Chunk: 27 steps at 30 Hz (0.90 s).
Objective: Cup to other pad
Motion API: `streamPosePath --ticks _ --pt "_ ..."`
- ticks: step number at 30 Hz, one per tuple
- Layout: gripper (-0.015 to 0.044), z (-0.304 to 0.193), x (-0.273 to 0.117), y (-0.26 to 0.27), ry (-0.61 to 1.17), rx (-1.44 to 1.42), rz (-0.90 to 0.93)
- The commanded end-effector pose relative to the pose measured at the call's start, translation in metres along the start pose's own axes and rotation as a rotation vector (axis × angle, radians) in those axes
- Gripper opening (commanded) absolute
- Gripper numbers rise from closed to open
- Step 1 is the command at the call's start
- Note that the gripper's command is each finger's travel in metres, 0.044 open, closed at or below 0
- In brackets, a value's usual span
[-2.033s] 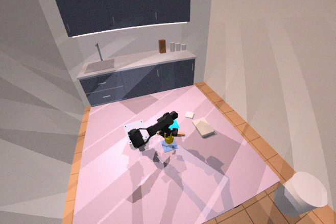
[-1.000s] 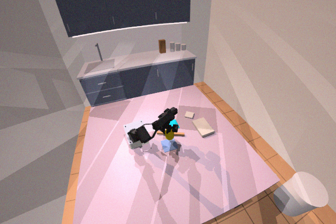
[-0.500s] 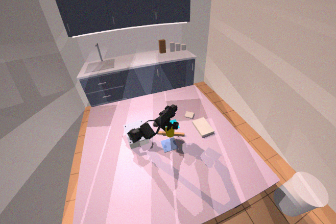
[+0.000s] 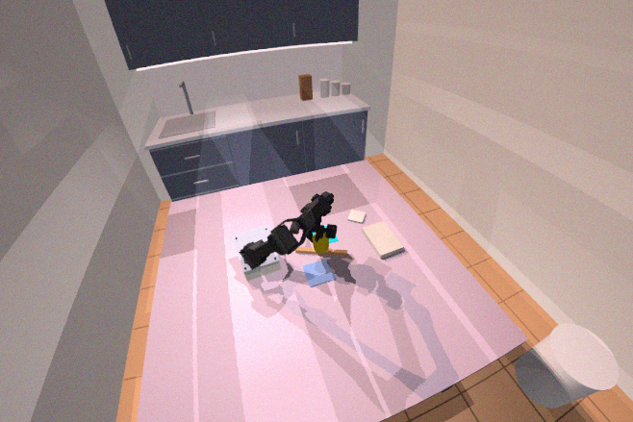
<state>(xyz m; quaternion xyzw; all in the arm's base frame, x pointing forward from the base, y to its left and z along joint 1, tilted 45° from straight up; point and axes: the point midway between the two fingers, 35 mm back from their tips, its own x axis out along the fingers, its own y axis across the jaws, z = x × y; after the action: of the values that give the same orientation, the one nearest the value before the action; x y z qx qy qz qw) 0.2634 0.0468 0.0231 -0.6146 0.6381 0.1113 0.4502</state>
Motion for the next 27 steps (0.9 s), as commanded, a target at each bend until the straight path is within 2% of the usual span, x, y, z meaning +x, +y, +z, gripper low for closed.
streamPosePath --ticks 1,27 --pt "0.0 0.007 0.0 0.0 -0.004 0.007 0.001" --pt "0.0 0.054 -0.002 0.005 -0.006 0.008 0.001"
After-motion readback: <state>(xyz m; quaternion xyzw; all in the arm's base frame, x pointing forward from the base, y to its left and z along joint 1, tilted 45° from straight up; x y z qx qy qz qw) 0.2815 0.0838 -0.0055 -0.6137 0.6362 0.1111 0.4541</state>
